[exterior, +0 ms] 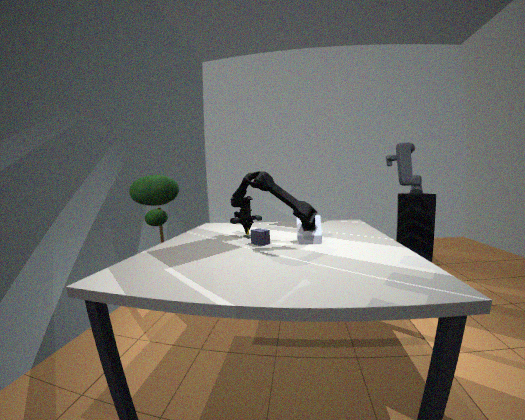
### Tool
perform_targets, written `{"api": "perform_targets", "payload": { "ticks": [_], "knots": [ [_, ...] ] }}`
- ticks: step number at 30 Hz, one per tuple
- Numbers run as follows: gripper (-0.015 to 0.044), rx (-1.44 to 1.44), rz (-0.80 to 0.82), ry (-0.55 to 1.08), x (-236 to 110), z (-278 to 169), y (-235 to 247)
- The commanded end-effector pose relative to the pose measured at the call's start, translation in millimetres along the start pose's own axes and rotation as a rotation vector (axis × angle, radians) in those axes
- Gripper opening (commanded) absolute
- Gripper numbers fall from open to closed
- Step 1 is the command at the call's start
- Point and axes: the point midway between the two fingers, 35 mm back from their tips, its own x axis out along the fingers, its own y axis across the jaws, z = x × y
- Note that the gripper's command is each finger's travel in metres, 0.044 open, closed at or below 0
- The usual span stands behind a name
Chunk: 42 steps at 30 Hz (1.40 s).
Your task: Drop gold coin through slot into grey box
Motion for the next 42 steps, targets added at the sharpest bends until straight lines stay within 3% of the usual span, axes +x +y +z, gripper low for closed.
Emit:
{"api": "perform_targets", "payload": {
  "ticks": [1, 28, 42],
  "knots": [
    [0.0, -0.008, -0.004, -0.008, -12.4, 2.5, 0.2],
    [0.0, -0.006, -0.006, -0.008, -80.0, -0.3, -1.4],
    [0.0, -0.173, -0.007, -0.008, -82.3, 2.5, -11.0]
  ]
}}
